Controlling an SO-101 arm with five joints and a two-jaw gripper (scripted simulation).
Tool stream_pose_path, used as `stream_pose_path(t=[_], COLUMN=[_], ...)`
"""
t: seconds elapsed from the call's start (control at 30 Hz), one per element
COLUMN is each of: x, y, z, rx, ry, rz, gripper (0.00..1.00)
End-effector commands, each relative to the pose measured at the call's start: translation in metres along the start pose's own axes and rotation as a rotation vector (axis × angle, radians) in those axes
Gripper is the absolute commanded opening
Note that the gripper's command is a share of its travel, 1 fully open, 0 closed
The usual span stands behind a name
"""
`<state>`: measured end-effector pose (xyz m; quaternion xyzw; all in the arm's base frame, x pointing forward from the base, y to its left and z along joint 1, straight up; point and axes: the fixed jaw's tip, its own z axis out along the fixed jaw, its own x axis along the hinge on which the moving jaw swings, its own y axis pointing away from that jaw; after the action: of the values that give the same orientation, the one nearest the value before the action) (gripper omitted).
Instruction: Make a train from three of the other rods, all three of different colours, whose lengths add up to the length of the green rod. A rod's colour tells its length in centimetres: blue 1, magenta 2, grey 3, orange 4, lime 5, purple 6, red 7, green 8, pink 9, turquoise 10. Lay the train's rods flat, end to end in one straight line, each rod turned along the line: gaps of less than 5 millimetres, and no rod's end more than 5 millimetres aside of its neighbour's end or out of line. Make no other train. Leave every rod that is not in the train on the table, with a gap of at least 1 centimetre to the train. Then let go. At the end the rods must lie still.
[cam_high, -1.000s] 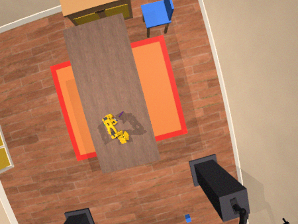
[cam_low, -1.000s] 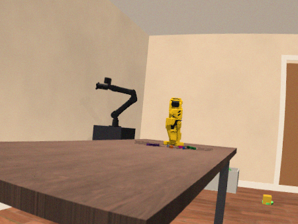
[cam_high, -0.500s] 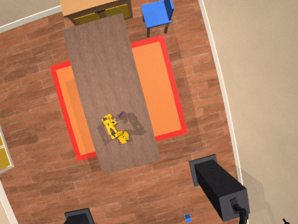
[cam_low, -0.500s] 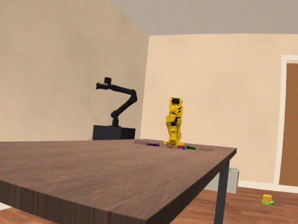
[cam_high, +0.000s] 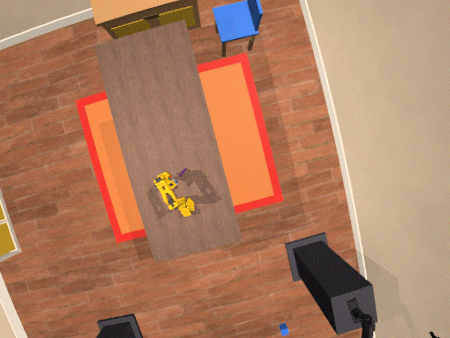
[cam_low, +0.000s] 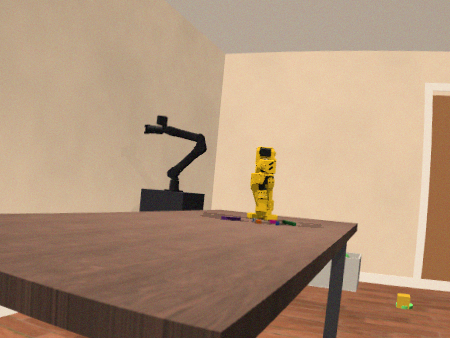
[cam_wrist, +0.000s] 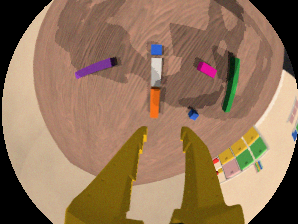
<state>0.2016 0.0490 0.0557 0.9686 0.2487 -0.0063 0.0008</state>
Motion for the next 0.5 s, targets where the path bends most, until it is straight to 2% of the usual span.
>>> stream_pose_path(t=[0.0, 0.2, 0.47], x=[0.008, 0.005, -0.010], y=[0.001, 0.002, 0.004], z=[-0.016, -0.021, -0.042], rx=[-0.018, -0.025, -0.064], ry=[0.084, 0.100, 0.167], rz=[-0.005, -0.048, -0.232], gripper=[0.17, 0.17, 0.17])
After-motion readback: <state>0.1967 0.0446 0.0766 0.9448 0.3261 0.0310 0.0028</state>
